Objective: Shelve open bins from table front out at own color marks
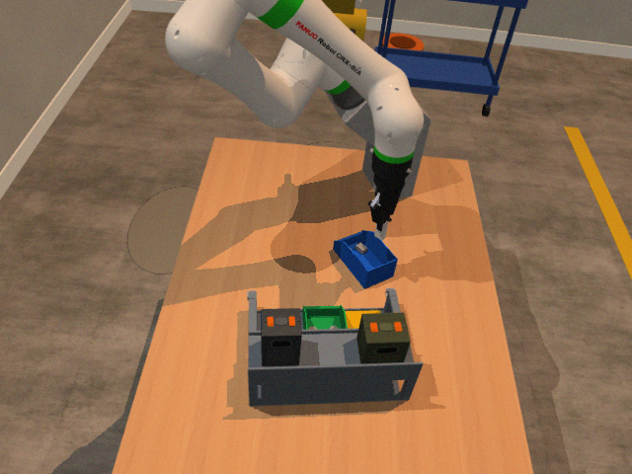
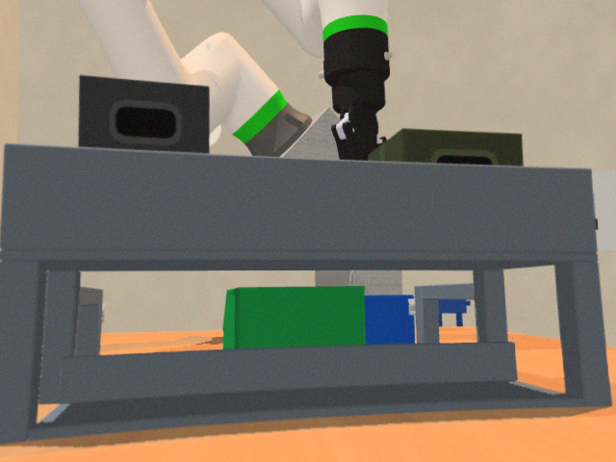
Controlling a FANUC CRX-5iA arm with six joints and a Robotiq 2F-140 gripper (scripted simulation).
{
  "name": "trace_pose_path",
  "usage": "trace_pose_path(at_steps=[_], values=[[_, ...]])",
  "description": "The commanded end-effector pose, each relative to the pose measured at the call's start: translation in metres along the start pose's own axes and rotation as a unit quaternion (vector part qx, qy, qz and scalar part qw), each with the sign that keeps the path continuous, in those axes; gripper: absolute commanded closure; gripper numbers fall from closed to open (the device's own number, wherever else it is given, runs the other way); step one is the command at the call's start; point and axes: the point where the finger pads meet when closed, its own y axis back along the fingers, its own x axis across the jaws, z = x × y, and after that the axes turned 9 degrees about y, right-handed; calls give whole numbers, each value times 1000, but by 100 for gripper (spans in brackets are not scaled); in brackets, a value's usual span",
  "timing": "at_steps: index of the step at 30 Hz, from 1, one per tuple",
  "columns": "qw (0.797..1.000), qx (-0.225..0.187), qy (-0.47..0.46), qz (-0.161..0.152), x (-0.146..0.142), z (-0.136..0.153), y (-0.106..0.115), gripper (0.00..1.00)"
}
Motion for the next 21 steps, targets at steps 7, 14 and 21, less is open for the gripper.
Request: trace_pose_path(at_steps=[7, 14, 21], values=[[988, -5, -154, 28, -53, 12, 8, 100], [986, -5, -162, 29, -55, 13, 9, 100], [986, -5, -162, 29, -55, 13, 9, 85]])
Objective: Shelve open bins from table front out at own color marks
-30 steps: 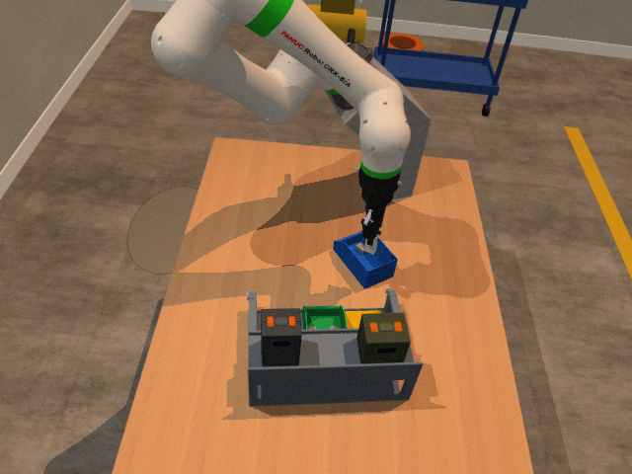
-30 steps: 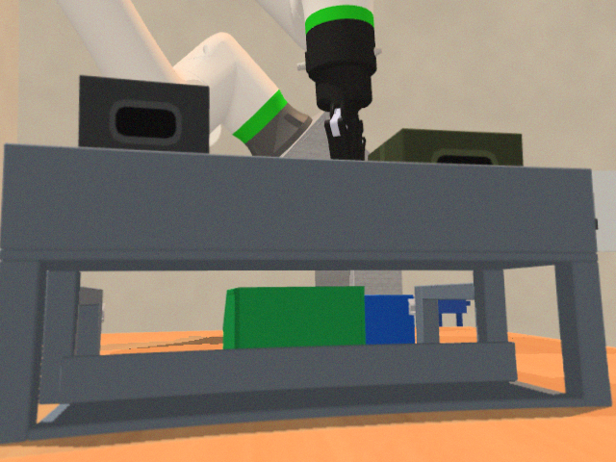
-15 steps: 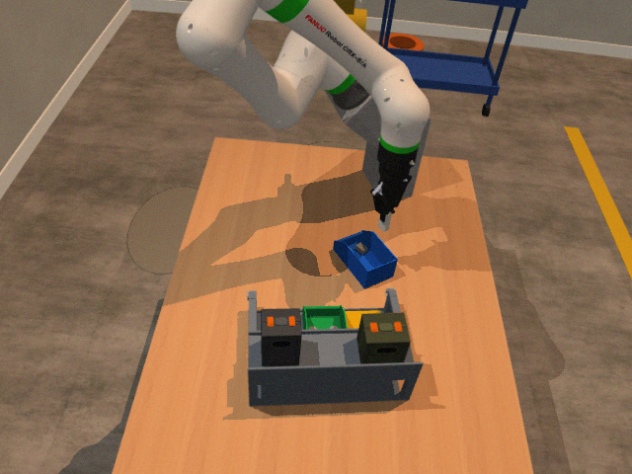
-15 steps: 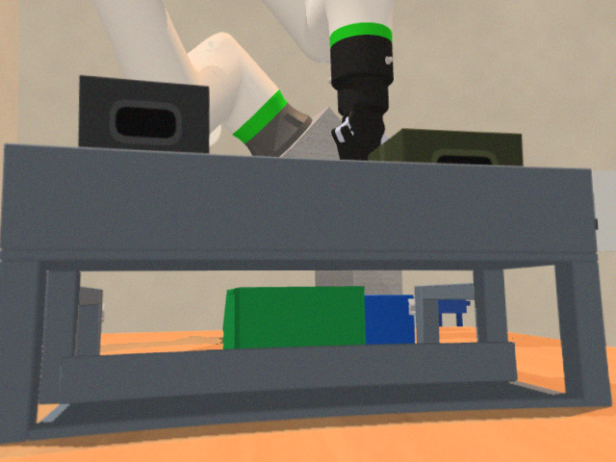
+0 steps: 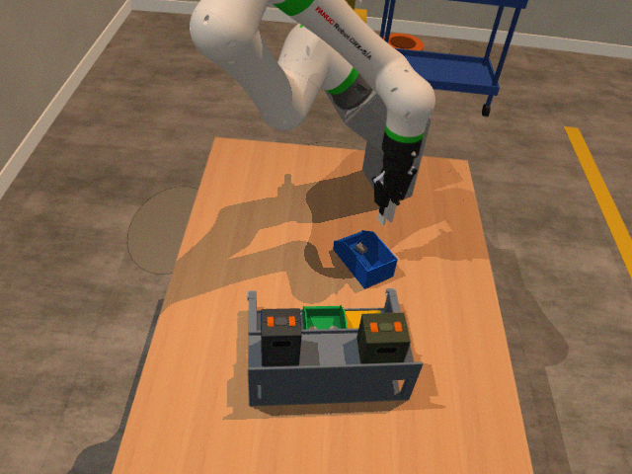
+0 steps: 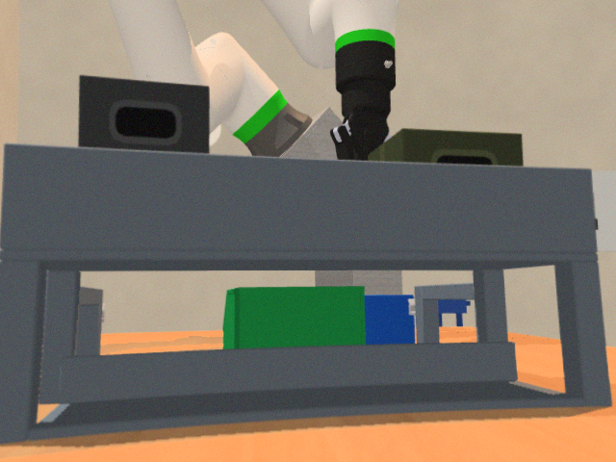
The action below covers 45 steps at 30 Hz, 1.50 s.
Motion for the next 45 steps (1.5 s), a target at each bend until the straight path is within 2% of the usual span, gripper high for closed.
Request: trace_pose_path(at_steps=[1, 45], values=[[1000, 0, 0, 0, 0, 0, 0, 85], [1000, 0, 0, 0, 0, 0, -4, 85]])
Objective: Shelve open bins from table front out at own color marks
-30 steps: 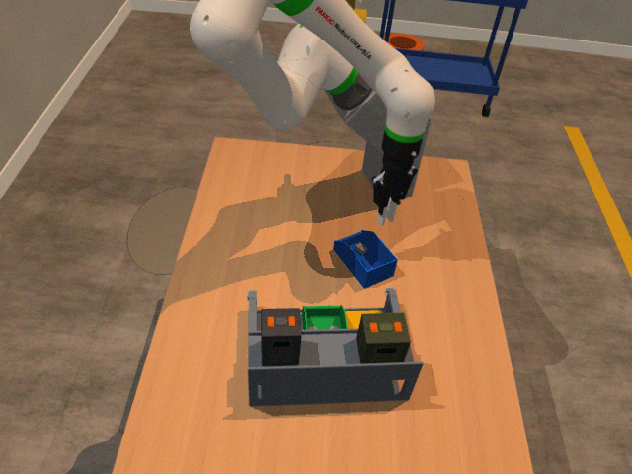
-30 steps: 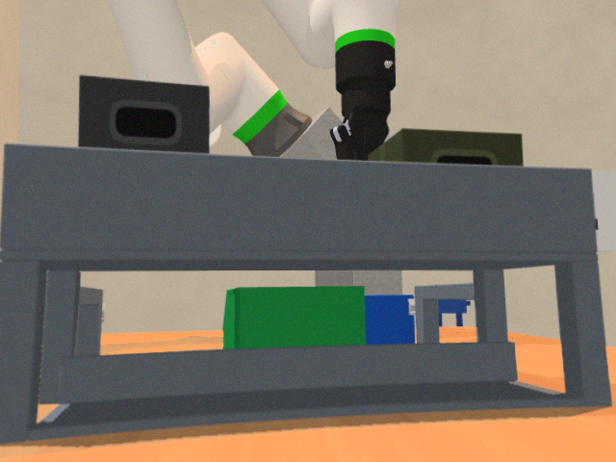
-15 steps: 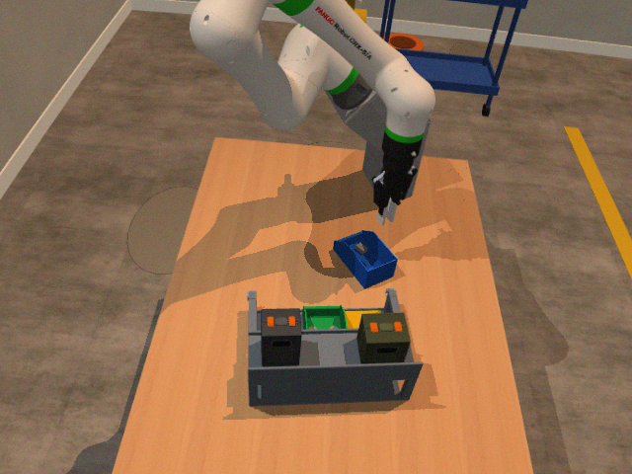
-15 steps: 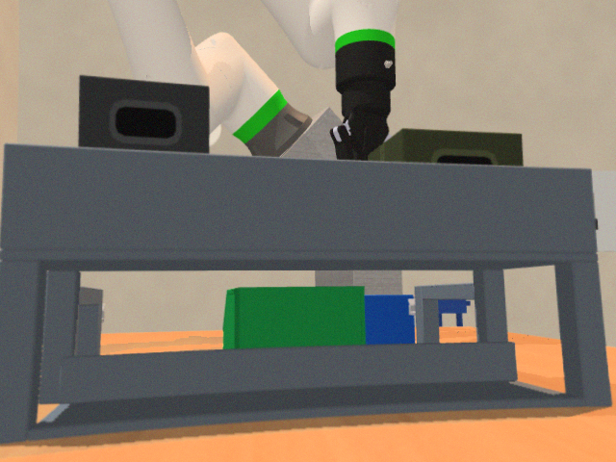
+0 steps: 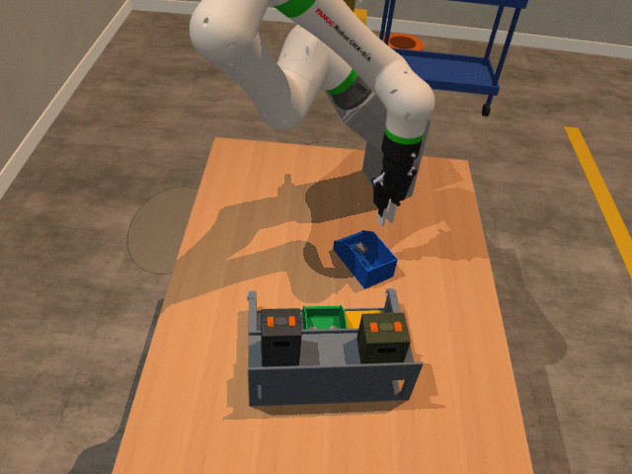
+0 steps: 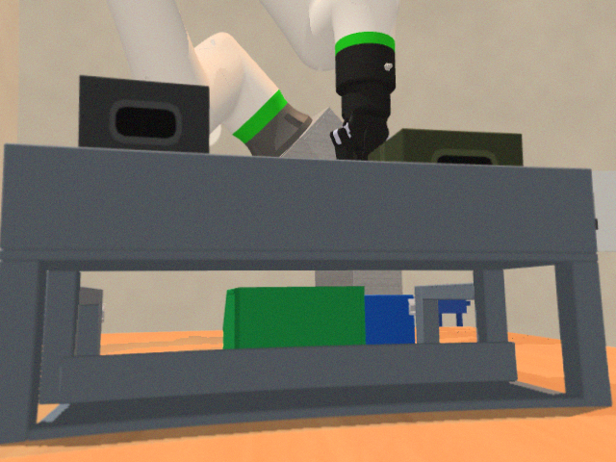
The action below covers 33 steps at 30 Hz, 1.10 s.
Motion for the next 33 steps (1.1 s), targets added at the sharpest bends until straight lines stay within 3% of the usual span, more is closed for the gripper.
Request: trace_pose_path(at_steps=[1, 33], values=[[1000, 0, 0, 0, 0, 0, -1, 85], [1000, 0, 0, 0, -1, -1, -53, 85]])
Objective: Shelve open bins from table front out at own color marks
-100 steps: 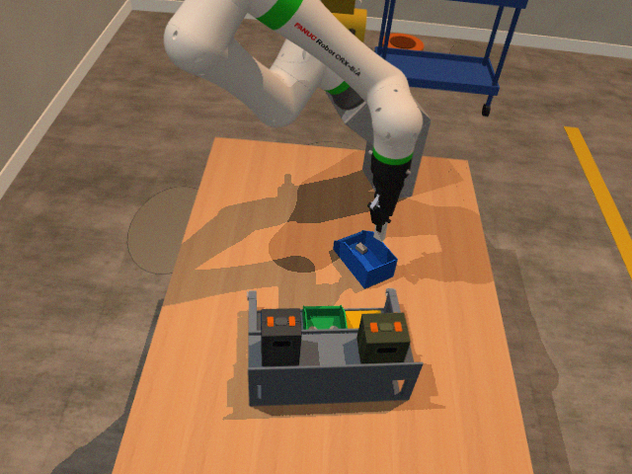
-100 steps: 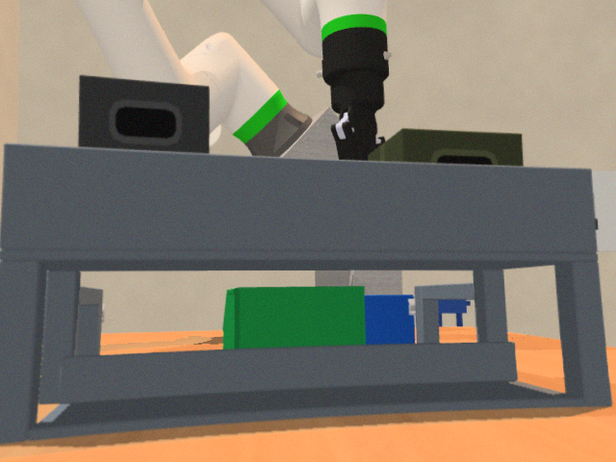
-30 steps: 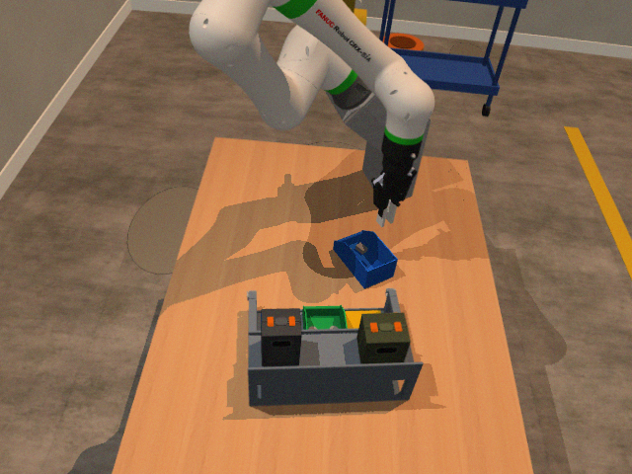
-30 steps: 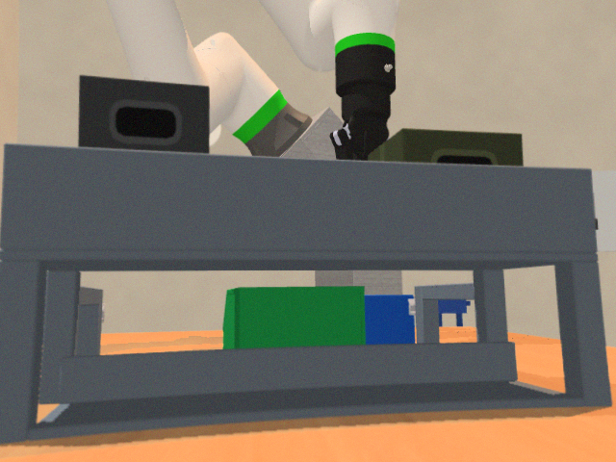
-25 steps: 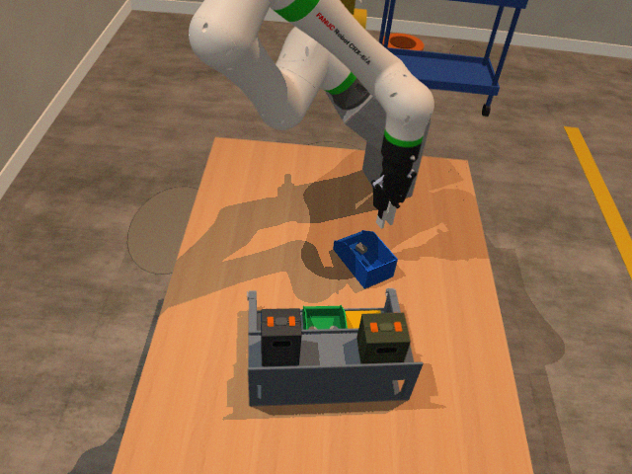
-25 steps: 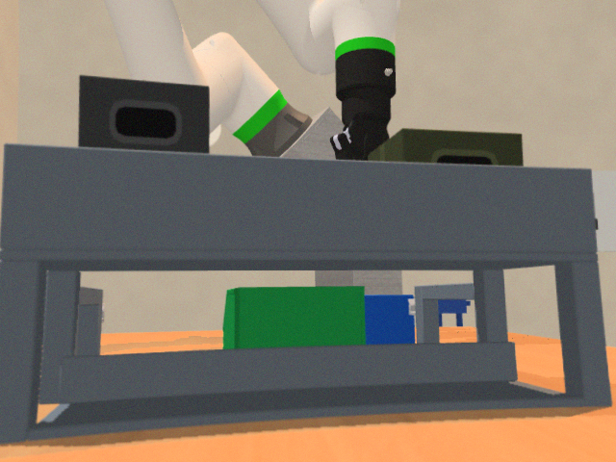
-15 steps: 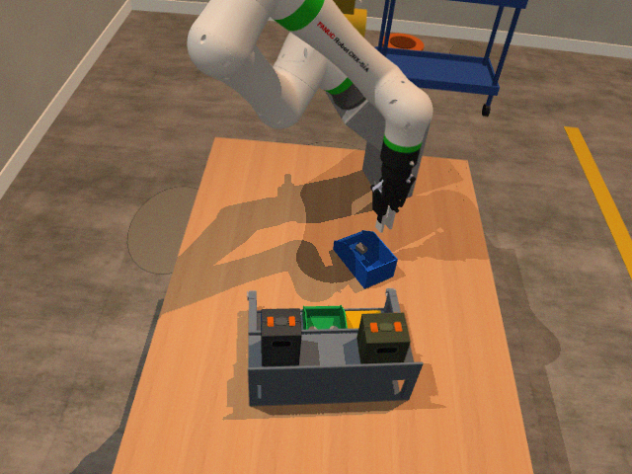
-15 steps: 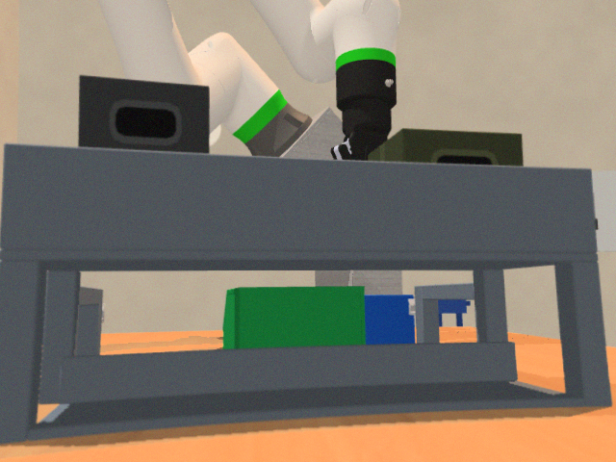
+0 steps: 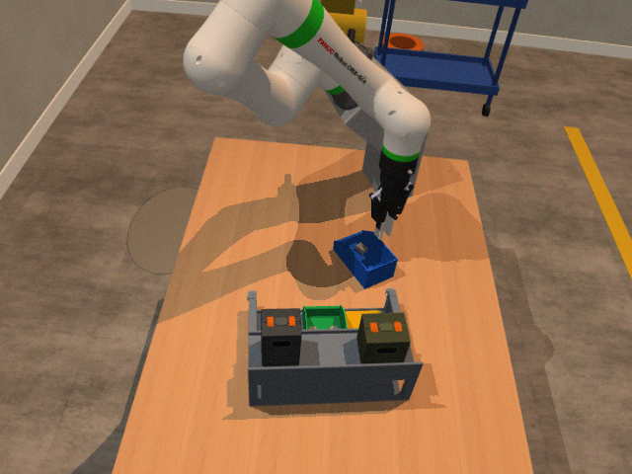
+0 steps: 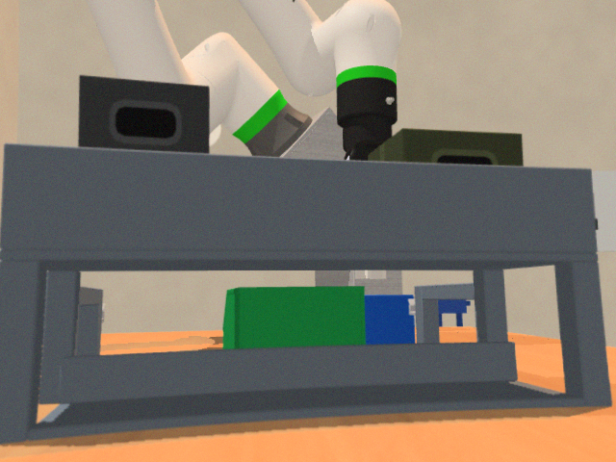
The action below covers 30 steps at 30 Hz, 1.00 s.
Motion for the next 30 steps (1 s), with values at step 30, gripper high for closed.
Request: trace_pose_path(at_steps=[30], values=[[1000, 1, 0, 0, 0, 0, -13, 85]])
